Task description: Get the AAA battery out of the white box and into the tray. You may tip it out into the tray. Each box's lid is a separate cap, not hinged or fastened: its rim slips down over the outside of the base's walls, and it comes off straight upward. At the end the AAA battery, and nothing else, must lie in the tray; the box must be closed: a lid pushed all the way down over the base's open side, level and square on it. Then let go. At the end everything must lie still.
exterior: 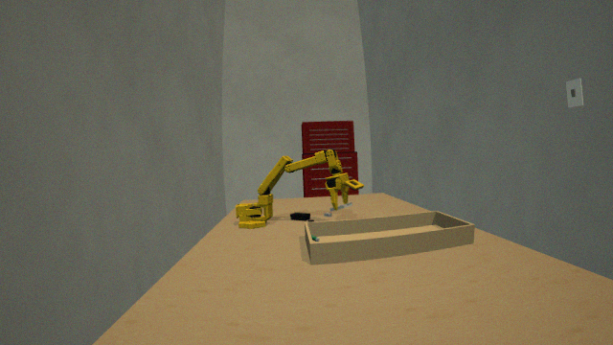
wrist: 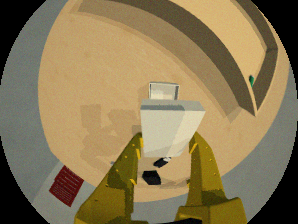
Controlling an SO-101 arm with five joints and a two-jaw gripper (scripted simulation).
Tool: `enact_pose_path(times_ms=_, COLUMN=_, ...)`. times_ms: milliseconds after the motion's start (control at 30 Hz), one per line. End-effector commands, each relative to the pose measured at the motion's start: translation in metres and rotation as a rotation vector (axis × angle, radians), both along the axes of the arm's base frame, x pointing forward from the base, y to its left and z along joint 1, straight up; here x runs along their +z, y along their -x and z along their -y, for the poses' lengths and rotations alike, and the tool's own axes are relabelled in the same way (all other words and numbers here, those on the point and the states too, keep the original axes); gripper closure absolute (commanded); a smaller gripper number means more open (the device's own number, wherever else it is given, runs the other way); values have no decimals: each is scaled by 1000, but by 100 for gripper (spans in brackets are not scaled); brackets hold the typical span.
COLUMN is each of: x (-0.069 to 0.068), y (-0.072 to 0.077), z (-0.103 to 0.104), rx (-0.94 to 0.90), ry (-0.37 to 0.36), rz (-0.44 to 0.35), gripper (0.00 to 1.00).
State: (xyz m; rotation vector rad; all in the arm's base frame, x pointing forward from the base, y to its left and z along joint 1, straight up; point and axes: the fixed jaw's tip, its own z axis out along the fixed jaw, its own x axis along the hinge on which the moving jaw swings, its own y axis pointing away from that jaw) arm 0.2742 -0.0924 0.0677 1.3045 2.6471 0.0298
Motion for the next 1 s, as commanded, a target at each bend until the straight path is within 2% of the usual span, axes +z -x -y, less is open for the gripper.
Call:
enact_pose_path(times_ms=0, x=20, y=-2, z=-2, rx=17, ry=25, rz=66, gripper=80)
enact_pose_path(times_ms=967, x=20, y=-5, z=-1, rx=22, ry=30, rz=78, gripper=80)
